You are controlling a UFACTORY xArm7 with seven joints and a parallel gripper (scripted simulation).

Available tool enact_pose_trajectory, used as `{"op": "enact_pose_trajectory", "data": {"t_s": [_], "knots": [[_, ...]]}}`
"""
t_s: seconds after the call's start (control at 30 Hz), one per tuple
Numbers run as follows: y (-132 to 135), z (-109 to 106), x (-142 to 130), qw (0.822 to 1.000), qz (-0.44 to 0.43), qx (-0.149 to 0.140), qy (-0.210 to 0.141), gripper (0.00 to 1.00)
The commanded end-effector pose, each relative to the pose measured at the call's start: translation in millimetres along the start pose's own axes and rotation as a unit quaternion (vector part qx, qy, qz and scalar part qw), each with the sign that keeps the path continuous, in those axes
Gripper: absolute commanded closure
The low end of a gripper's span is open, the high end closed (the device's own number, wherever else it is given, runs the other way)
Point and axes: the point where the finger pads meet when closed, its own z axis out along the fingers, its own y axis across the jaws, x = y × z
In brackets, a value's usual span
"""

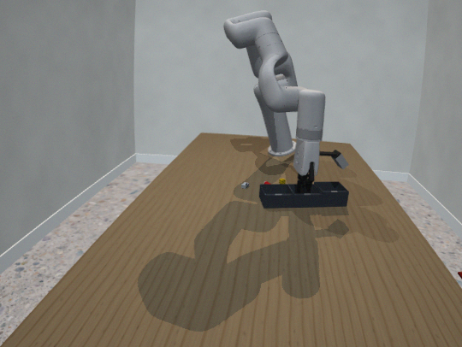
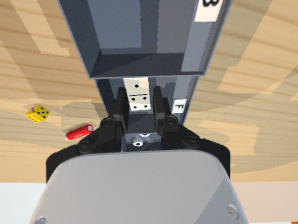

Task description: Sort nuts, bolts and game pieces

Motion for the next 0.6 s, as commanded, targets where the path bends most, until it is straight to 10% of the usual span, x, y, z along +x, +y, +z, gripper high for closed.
{"op": "enact_pose_trajectory", "data": {"t_s": [0.0,0.57], "knots": [[2,-1,0,1.0,0.0,-0.002,0.0,0.69],[1,-21,0,1.0,0.0,-0.002,0.0,0.69]]}}
